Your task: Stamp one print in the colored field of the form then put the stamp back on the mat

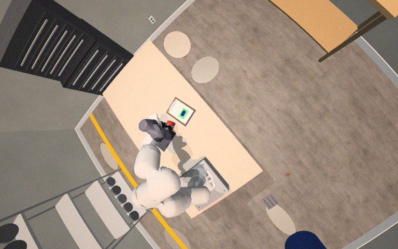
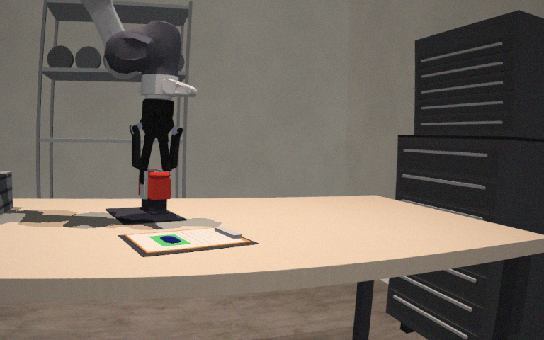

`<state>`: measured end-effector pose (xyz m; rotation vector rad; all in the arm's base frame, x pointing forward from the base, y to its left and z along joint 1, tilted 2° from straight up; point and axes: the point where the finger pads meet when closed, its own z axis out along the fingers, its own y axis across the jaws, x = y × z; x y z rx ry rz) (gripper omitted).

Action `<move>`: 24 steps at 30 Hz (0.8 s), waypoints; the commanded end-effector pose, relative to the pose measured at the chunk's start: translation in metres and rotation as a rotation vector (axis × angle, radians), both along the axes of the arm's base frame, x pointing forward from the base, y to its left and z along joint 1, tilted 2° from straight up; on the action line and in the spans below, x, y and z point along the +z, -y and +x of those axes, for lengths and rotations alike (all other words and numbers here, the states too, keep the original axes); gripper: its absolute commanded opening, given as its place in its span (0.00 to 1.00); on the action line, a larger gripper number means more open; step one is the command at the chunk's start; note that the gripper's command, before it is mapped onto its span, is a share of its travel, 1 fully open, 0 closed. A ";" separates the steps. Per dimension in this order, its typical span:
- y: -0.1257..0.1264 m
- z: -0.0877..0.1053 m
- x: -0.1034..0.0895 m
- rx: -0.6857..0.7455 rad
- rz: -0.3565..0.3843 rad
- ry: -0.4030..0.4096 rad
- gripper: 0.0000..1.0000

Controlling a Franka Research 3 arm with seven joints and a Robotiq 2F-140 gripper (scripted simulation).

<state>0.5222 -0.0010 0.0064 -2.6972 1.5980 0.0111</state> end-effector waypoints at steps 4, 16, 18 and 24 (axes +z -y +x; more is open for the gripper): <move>-0.127 -0.038 0.002 -0.109 -0.017 0.031 0.18; -0.172 -0.039 0.007 -0.109 -0.017 0.031 0.18; -0.174 -0.037 0.008 -0.109 -0.017 0.031 0.18; -0.175 -0.037 0.008 -0.109 -0.017 0.031 0.18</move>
